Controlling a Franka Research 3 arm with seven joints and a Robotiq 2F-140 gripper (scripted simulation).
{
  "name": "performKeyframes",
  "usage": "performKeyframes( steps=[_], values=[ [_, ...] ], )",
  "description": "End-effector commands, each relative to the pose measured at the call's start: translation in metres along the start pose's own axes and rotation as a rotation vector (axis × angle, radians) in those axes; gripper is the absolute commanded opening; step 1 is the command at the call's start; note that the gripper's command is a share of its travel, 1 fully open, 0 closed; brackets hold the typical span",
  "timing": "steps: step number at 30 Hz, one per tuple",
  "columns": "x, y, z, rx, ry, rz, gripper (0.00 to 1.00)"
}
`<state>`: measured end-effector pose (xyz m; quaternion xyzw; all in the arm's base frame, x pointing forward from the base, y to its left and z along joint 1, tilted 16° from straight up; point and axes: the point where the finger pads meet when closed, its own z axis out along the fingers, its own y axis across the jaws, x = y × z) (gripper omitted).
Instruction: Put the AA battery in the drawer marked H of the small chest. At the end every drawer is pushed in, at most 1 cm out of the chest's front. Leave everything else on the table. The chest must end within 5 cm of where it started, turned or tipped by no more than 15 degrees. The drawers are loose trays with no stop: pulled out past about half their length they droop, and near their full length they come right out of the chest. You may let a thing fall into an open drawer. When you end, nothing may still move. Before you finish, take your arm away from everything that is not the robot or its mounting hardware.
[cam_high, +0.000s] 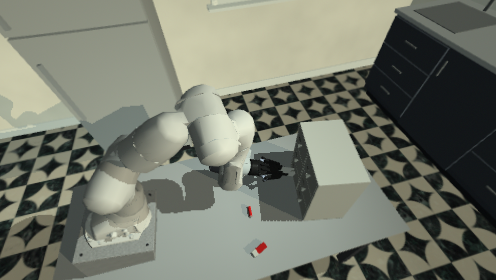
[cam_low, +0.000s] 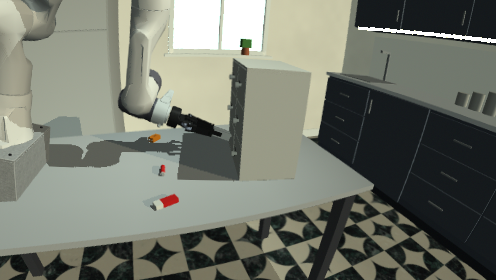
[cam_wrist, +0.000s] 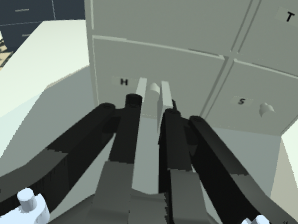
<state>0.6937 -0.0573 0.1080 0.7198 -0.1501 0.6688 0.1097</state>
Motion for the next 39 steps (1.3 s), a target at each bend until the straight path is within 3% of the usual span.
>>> performKeyframes(
  steps=[1, 39],
  values=[
    [0.0001, -0.0001, 0.0010, 0.002, 0.000, -0.005, 0.08],
    [-0.0031, -0.0001, -0.0077, 0.002, 0.000, -0.005, 0.08]
  ],
)
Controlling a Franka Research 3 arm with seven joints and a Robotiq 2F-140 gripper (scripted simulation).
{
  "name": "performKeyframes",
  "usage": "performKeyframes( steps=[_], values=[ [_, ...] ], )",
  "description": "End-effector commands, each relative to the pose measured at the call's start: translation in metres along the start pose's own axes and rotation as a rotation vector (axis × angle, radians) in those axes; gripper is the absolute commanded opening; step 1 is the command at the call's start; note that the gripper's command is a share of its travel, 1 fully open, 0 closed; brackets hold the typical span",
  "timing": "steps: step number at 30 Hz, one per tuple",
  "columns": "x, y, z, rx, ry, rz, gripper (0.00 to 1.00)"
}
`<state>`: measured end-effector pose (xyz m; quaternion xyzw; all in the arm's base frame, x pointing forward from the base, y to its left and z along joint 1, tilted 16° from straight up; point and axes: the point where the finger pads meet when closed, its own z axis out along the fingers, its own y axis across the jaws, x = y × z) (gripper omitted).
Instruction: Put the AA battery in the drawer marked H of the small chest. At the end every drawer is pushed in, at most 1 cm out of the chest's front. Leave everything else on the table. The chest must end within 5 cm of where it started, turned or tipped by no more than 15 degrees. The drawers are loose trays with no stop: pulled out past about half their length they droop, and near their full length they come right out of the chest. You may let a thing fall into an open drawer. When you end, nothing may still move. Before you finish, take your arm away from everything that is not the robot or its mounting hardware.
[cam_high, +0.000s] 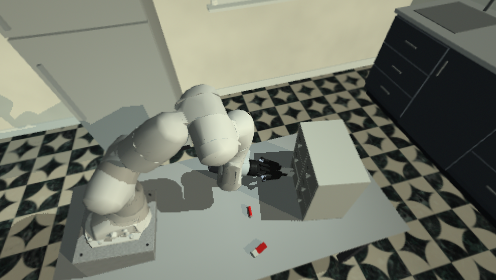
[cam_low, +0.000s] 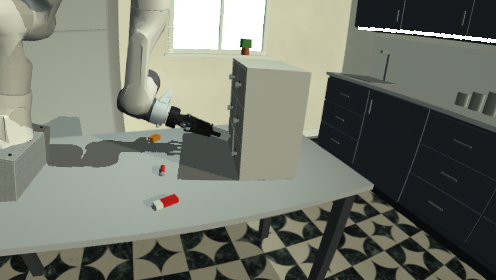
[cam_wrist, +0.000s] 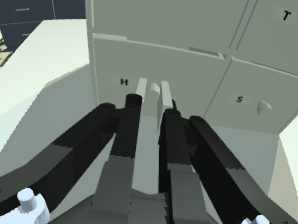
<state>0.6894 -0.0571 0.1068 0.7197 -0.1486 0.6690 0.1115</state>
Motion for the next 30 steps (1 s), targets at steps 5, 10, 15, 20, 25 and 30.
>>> performKeyframes(
  steps=[5, 10, 15, 20, 25, 30],
  values=[
    [-0.003, -0.002, -0.007, 0.002, -0.001, 0.000, 0.08],
    [-0.005, -0.002, -0.012, 0.002, -0.001, 0.000, 0.08],
    [-0.007, -0.002, -0.018, 0.002, -0.001, 0.000, 0.08],
    [-0.009, -0.002, -0.024, 0.002, -0.001, 0.000, 0.08],
    [-0.011, -0.001, -0.029, 0.002, -0.001, 0.000, 0.08],
    [-0.013, -0.001, -0.036, 0.002, -0.001, 0.000, 0.08]
  ],
)
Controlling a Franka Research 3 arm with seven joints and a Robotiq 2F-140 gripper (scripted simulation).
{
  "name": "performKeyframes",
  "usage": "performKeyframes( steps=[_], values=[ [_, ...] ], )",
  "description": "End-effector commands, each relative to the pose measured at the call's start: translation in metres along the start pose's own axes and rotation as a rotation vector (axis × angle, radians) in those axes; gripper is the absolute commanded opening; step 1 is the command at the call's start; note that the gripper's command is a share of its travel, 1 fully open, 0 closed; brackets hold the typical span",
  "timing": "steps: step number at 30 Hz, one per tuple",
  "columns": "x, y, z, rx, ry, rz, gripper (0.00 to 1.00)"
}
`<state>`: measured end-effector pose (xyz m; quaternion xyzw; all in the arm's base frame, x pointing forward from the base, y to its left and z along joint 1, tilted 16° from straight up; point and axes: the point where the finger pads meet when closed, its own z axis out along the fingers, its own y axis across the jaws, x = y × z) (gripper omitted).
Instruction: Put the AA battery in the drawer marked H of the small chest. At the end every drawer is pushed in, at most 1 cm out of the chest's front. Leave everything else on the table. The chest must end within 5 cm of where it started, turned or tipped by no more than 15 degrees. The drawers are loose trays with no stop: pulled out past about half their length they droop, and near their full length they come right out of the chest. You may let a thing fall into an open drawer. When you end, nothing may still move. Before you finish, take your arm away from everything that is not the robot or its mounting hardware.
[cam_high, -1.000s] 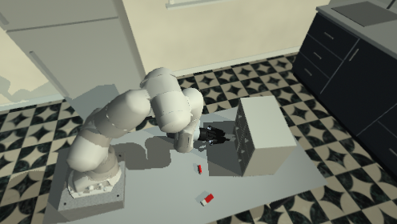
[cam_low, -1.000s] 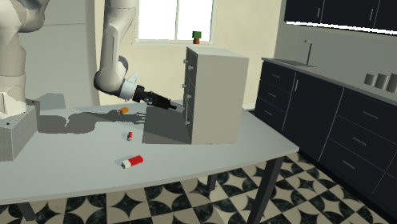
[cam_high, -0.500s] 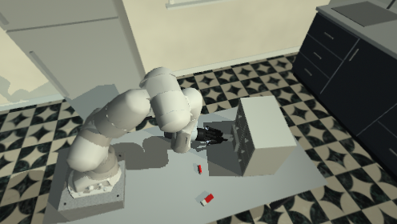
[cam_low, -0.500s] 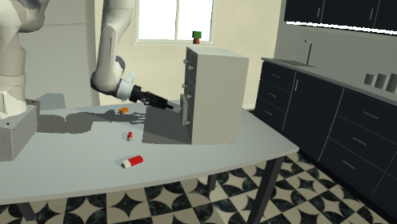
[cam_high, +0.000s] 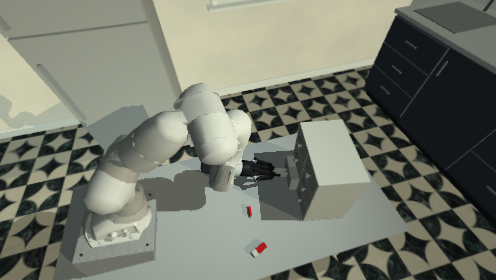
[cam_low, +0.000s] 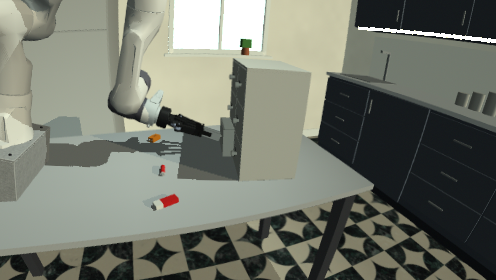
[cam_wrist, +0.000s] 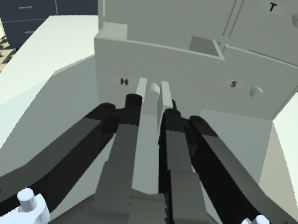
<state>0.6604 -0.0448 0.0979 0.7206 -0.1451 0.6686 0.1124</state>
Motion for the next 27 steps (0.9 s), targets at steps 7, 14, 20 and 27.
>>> performKeyframes(
  steps=[7, 14, 20, 27],
  values=[
    [-0.005, -0.001, -0.013, -0.001, 0.000, 0.006, 0.08],
    [-0.007, -0.001, -0.020, -0.001, 0.000, 0.006, 0.08],
    [-0.009, -0.001, -0.025, -0.001, 0.000, 0.006, 0.08],
    [-0.010, -0.001, -0.028, -0.001, 0.000, 0.006, 0.08]
  ],
)
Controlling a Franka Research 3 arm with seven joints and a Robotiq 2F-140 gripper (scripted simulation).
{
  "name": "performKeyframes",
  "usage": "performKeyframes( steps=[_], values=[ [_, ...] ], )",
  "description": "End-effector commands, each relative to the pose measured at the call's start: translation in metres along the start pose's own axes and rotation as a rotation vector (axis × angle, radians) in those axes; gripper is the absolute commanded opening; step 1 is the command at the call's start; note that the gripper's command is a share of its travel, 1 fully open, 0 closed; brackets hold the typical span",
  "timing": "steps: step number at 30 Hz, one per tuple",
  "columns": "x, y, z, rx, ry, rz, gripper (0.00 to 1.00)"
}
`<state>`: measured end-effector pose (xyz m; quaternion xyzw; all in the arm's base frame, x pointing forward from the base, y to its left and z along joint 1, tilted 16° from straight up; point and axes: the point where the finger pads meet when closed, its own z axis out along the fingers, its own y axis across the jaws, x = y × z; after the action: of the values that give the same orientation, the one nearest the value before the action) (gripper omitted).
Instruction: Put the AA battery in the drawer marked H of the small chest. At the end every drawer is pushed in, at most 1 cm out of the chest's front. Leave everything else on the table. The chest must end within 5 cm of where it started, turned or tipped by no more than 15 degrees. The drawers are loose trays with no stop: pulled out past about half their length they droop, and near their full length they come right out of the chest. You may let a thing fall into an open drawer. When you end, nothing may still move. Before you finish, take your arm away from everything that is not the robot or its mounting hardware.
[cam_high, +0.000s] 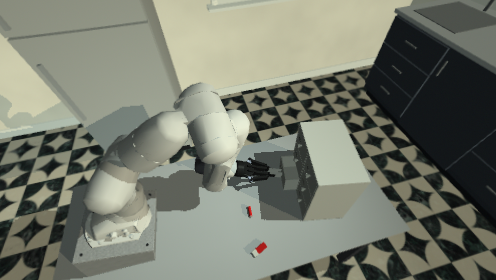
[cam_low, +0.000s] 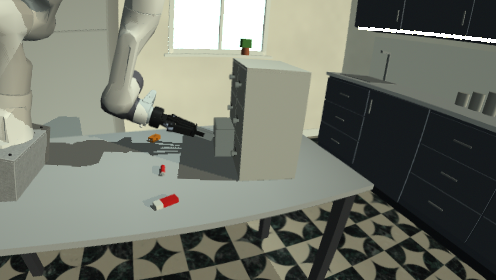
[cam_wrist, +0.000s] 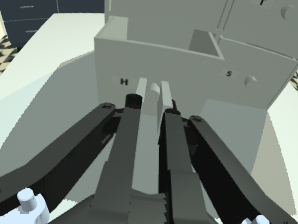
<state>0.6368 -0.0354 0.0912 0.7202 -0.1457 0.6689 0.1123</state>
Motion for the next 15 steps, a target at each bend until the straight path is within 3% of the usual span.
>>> performKeyframes(
  steps=[1, 15],
  values=[
    [-0.0016, -0.0010, -0.0034, -0.001, -0.001, 0.005, 0.08],
    [-0.0022, -0.0010, -0.0053, -0.001, -0.001, 0.005, 0.08]
  ],
)
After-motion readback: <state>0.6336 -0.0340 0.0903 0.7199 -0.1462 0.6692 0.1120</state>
